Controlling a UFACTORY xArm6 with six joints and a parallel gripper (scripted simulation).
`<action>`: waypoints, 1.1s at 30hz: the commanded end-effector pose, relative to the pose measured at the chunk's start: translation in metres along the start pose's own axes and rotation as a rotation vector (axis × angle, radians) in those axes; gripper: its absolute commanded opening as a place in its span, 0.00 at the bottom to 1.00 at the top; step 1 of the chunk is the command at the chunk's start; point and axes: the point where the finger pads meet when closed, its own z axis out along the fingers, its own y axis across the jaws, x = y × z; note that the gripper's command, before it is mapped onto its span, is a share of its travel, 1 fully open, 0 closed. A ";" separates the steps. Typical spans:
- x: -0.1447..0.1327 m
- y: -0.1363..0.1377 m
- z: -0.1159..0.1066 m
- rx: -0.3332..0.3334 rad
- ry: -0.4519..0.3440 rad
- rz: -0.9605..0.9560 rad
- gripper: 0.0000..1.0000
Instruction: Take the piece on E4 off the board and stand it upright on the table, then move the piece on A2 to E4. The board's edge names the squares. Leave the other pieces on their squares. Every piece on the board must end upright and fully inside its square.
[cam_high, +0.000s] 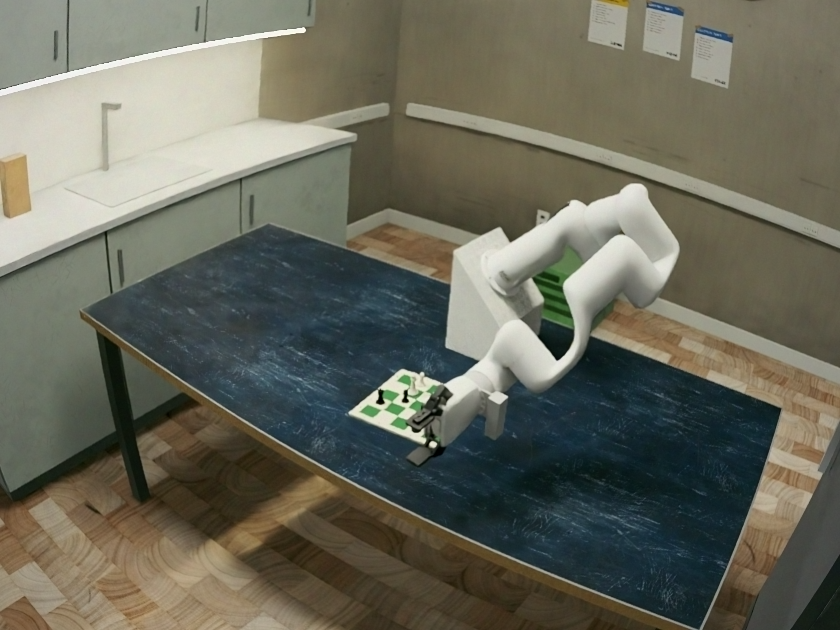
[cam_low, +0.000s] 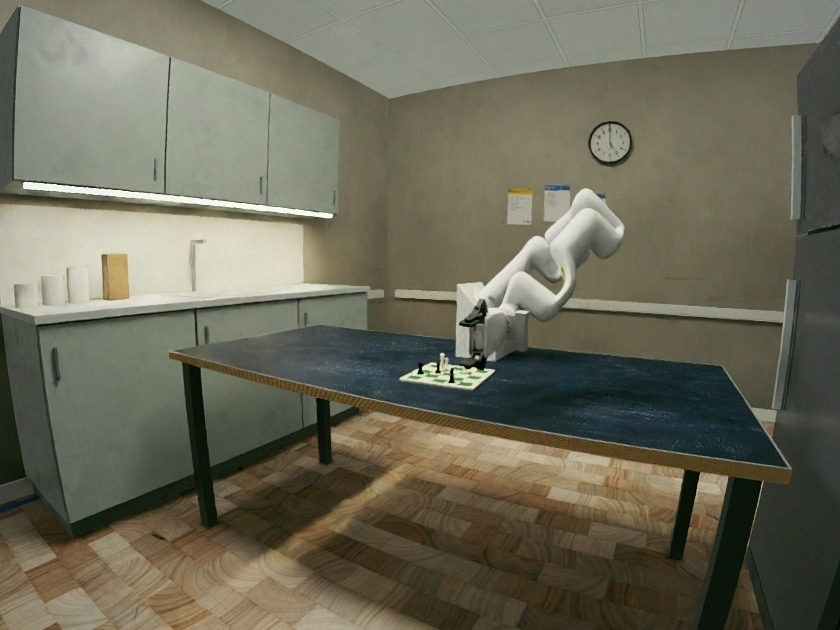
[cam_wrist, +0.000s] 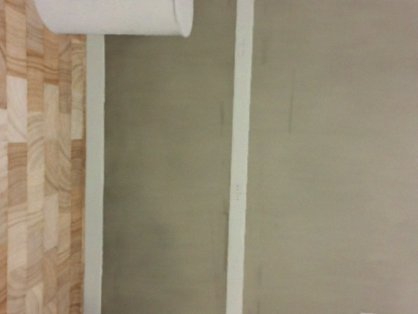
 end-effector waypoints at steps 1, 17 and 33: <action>0.001 0.002 0.001 -0.003 0.001 0.001 1.00; 0.001 0.002 0.001 -0.003 0.001 0.001 1.00; 0.012 0.017 -0.013 -0.112 -0.110 0.224 1.00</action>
